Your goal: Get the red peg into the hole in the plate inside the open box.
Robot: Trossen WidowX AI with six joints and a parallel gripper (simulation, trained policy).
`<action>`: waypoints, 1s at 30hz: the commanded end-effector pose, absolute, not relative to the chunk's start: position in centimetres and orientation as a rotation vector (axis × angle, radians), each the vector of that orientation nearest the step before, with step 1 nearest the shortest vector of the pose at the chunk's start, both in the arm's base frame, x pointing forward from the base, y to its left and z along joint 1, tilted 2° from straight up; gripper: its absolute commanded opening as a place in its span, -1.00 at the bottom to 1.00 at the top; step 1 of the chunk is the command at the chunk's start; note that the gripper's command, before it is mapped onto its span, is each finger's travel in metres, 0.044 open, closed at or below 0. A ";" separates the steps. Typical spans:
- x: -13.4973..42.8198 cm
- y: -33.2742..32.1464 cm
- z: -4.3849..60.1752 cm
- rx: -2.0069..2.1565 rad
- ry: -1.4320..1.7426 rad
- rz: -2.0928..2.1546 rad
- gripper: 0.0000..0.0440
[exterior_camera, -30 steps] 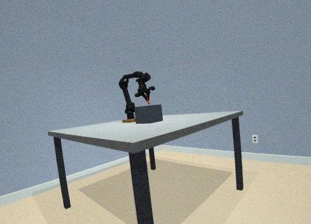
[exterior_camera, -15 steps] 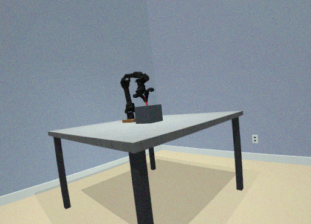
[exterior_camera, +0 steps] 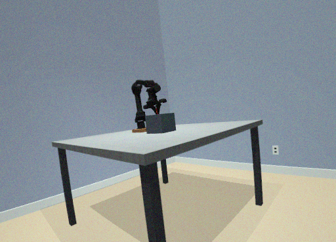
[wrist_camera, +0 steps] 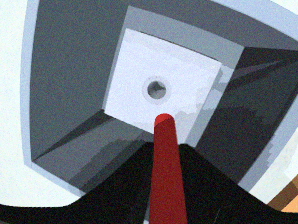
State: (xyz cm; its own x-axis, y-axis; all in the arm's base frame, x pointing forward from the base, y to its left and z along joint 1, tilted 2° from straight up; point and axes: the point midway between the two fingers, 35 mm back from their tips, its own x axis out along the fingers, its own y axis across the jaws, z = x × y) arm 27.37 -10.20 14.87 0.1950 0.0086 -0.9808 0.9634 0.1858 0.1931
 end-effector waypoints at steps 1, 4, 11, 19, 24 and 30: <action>27.7 -10.5 14.0 1.153 1.152 -0.924 -1.00; 28.0 -10.6 13.3 1.153 1.159 -0.914 -1.00; 28.8 -10.9 11.9 1.146 1.175 -0.885 -1.00; 29.5 -10.9 9.8 1.120 1.205 -0.851 -1.00; 29.5 -10.9 8.5 1.101 1.229 -0.846 -0.99; 29.2 -10.8 7.2 1.070 1.265 -0.839 -0.78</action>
